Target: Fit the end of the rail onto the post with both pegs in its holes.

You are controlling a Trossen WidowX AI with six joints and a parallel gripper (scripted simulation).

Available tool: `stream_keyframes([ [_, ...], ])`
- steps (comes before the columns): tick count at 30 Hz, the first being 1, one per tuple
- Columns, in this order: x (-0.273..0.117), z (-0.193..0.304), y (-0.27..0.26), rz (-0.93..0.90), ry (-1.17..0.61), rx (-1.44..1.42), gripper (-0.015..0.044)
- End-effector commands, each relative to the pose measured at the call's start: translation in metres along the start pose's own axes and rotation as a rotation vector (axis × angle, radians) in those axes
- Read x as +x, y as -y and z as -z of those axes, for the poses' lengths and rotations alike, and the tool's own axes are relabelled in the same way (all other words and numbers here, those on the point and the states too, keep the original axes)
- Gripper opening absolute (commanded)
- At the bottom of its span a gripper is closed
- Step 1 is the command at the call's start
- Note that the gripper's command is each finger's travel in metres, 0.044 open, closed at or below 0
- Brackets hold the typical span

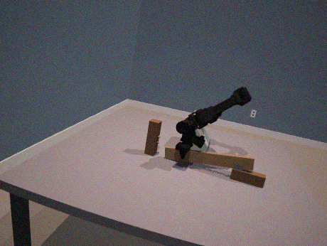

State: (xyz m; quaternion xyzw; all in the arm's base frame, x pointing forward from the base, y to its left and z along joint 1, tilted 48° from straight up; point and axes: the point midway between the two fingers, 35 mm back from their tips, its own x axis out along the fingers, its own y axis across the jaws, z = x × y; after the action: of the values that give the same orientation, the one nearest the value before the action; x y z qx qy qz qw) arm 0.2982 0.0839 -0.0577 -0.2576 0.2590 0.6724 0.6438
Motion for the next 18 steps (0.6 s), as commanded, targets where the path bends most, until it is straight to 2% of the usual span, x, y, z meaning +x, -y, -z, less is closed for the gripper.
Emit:
stream_keyframes([
  [1, 0.0013, -0.0006, -0.0014, -0.003, 0.004, 0.005, 0.0026],
  [5, 0.0013, -0.0006, -0.0014, -0.003, 0.004, 0.005, 0.0],
  [18, 0.001, -0.0004, -0.0014, -0.003, 0.004, 0.005, 0.0],
])
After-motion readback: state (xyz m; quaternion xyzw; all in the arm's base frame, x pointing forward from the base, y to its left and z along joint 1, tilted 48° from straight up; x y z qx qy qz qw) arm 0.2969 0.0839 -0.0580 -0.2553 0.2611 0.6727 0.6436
